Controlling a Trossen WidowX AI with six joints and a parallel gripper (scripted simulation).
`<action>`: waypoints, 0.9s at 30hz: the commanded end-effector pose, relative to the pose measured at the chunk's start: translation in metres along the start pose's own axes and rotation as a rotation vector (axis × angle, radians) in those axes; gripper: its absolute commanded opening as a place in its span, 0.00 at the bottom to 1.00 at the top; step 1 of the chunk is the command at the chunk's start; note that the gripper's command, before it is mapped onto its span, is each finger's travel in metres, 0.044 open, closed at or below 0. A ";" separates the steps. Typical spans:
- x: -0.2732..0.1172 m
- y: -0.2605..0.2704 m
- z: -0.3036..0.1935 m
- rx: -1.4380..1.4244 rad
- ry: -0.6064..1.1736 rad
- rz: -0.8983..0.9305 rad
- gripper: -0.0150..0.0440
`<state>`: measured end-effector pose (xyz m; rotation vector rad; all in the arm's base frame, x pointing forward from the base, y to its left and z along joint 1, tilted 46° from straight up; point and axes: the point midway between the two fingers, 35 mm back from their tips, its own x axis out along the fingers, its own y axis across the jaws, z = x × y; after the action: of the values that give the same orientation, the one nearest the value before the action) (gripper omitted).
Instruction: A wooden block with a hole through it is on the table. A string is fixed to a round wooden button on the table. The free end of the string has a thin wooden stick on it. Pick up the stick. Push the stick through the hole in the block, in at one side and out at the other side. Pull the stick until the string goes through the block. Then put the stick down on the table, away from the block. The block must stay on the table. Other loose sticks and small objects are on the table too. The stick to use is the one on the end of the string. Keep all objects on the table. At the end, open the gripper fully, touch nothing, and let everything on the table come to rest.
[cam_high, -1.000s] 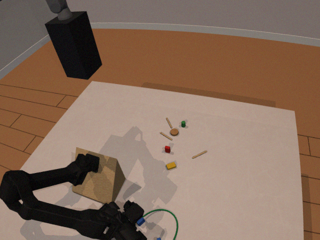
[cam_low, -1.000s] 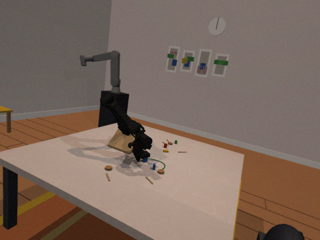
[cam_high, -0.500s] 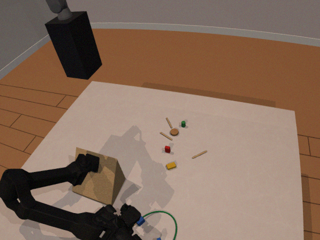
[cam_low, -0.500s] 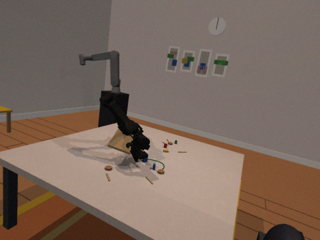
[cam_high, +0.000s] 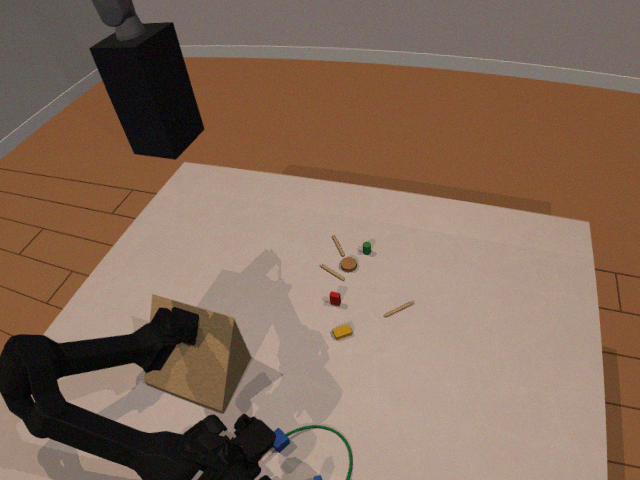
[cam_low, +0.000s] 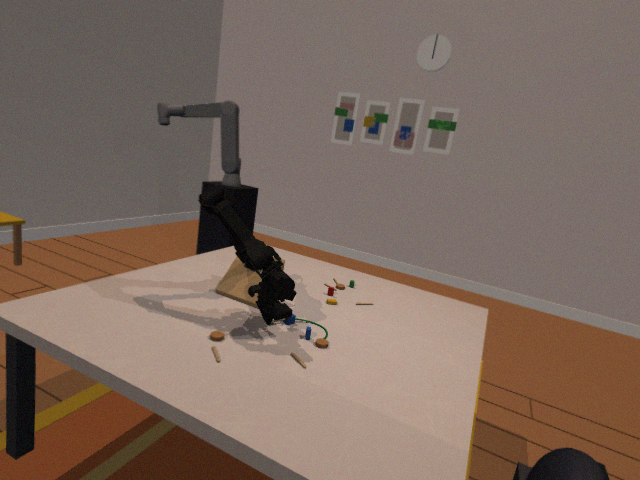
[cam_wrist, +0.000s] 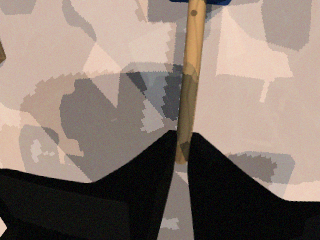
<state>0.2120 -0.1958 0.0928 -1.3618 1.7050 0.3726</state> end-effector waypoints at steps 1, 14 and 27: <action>-0.002 -0.002 -0.006 -0.001 -0.001 -0.002 0.25; -0.004 -0.003 -0.019 0.000 -0.001 0.009 0.25; -0.005 -0.004 -0.034 0.025 -0.002 0.017 0.25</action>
<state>0.2016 -0.2151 0.1122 -1.3315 1.7194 0.3653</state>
